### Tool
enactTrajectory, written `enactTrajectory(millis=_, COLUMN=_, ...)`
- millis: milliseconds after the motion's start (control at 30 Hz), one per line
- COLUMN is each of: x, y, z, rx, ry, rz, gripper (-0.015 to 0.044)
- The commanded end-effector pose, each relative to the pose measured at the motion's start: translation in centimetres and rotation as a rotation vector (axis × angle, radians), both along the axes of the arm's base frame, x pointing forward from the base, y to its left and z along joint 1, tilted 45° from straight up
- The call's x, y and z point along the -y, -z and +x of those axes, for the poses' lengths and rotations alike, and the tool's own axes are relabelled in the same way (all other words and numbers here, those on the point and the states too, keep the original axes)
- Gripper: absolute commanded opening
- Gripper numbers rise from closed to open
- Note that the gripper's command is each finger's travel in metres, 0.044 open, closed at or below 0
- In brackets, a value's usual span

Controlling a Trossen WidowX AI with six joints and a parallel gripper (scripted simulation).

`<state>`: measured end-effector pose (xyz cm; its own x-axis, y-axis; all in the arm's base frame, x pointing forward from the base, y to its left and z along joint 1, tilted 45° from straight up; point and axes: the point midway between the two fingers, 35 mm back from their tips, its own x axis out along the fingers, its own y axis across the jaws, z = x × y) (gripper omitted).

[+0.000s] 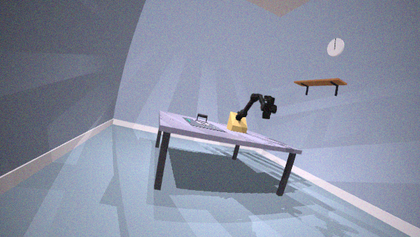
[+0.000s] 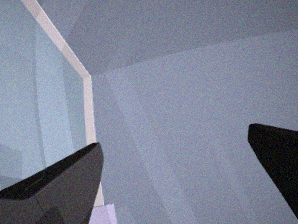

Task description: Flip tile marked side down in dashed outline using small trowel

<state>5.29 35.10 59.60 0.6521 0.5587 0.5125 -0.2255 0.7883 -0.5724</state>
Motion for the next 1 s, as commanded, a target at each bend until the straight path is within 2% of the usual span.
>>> enactTrajectory(millis=0, x=0.0, y=0.0, z=0.0, rx=0.0, ry=0.0, rz=0.0, gripper=0.0374)
enactTrajectory(millis=333, x=0.0, y=0.0, z=0.0, rx=0.0, ry=0.0, rz=0.0, gripper=0.0111)
enactTrajectory(millis=667, x=0.0, y=0.0, z=0.0, rx=0.0, ry=0.0, rz=0.0, gripper=0.01)
enactTrajectory(millis=800, x=0.0, y=0.0, z=0.0, rx=0.0, ry=0.0, rz=0.0, gripper=0.0)
enactTrajectory(millis=967, x=0.0, y=0.0, z=0.0, rx=0.0, ry=0.0, rz=0.0, gripper=0.0)
